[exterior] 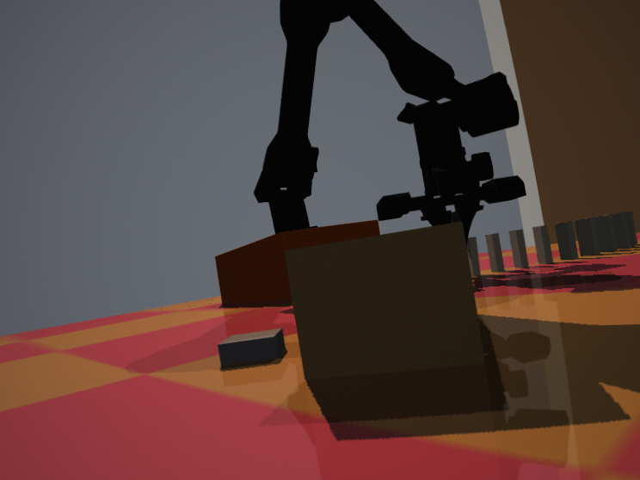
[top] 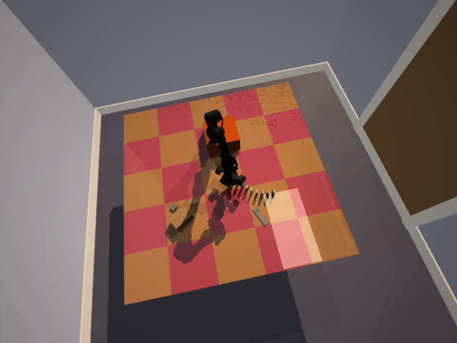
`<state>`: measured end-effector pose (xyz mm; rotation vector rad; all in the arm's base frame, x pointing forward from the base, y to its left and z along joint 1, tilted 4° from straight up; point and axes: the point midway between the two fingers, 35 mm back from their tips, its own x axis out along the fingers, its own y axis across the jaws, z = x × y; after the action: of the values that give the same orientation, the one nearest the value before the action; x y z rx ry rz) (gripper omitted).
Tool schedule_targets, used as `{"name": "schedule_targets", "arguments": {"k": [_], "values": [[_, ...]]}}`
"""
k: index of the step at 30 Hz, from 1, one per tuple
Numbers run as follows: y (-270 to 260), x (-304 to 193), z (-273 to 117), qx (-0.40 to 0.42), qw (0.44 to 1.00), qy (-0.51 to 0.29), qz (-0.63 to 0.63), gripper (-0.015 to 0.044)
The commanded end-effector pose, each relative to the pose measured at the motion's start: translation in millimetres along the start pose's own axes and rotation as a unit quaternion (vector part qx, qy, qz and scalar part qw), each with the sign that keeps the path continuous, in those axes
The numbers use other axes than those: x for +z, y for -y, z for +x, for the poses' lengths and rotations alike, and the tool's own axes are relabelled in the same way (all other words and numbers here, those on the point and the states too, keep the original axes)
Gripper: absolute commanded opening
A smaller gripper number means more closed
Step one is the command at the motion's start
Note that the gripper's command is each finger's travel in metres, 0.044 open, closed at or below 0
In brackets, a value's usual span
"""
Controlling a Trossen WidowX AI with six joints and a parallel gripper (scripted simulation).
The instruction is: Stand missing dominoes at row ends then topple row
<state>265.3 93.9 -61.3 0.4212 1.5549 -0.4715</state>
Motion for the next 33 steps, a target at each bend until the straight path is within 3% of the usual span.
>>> {"name": "schedule_targets", "arguments": {"k": [1,7,10,17,33], "values": [[-8,1,0,0.001,1.0,-0.001,0.002,0.0],[-11,2,-2,0.002,1.0,0.005,0.002,0.0],[-23,19,-27,0.029,0.998,0.05,0.02,0.0],[-36,-1,-59,0.003,1.0,0.0,0.003,0.0],[-36,-2,-60,0.002,1.0,-0.001,0.002,0.0]]}}
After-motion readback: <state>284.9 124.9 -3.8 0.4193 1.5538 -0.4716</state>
